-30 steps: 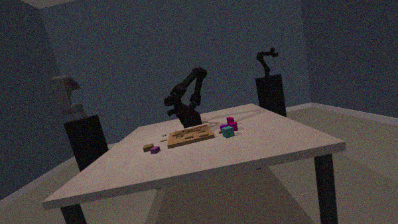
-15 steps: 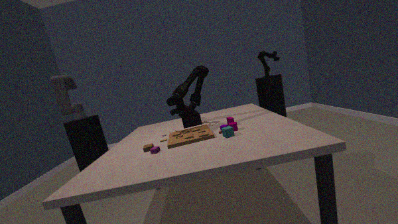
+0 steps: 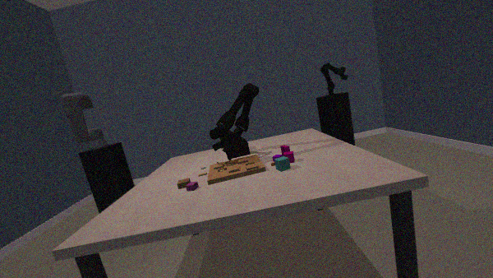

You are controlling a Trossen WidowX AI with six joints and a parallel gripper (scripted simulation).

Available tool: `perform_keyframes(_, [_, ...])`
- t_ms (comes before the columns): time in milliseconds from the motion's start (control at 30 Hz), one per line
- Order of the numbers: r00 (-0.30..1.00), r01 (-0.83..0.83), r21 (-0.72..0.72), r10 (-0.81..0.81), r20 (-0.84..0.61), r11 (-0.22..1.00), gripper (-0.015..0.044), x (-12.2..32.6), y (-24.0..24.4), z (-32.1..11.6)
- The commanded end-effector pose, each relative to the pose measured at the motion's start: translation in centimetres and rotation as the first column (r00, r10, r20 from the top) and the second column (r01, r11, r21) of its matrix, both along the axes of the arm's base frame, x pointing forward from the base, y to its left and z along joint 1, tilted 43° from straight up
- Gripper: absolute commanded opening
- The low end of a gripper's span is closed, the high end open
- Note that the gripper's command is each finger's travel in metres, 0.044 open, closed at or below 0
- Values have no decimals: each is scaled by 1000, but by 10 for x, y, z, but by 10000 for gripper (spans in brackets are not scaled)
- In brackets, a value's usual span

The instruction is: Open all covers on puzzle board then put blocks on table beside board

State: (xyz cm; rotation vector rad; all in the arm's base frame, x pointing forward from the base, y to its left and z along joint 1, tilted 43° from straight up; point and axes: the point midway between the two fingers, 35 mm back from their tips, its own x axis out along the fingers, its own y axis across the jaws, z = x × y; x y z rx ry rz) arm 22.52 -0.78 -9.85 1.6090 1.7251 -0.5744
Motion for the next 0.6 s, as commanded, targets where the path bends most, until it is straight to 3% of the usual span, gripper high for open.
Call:
perform_keyframes(0, [1000, 7, 3, -7, 0, 1000, 0, 0, 2, -2])
perform_keyframes(567, [1000, 7, 3, -7, 0, 1000, 0, 0, 5, -13])
